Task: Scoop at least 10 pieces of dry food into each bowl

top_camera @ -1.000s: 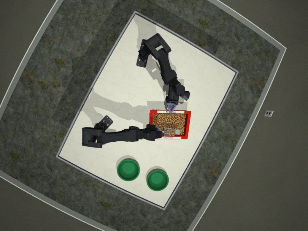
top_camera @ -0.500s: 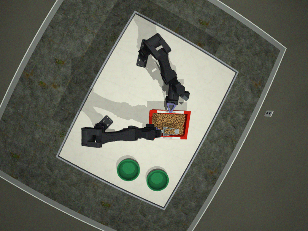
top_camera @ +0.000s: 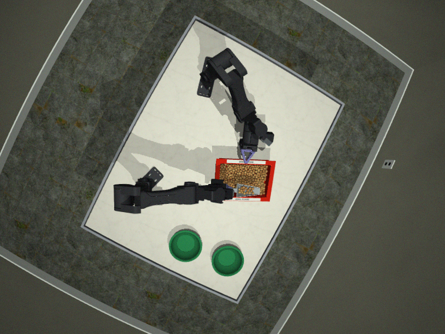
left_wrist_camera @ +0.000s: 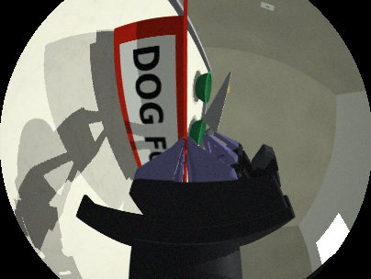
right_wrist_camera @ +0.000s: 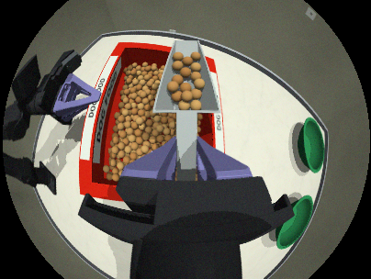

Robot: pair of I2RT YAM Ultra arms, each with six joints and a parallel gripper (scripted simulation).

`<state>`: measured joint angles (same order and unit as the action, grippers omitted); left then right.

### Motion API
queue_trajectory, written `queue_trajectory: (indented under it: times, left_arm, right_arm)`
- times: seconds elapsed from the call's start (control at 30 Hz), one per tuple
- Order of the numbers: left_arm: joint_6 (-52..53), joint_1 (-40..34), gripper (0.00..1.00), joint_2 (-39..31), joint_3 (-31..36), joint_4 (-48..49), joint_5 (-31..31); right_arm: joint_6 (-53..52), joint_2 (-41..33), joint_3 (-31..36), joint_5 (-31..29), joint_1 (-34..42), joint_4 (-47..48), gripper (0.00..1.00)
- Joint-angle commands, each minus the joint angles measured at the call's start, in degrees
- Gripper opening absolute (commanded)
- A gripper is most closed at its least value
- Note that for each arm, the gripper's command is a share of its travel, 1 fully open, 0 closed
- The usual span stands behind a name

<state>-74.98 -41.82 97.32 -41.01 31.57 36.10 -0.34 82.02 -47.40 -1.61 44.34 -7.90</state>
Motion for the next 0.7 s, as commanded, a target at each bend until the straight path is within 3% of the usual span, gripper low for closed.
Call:
queue_trajectory:
  times: [0.0,0.2,0.67]
  left_arm:
    - [1.5,0.3,0.0,-3.5,-2.8,2.5,-0.9]
    - [1.5,0.3,0.0,-3.5,-2.8,2.5,-0.9]
    - [1.5,0.3,0.0,-3.5,-2.8,2.5,-0.9]
  right_arm:
    - [-0.2,-1.9,-3.1,-0.2,-0.3,1.7,0.0]
    - [-0.3,-2.8,1.9,0.1,-1.5,-0.6,0.0]
    - [0.0,-11.8,4.7,-0.1,-10.5,-7.2,0.0]
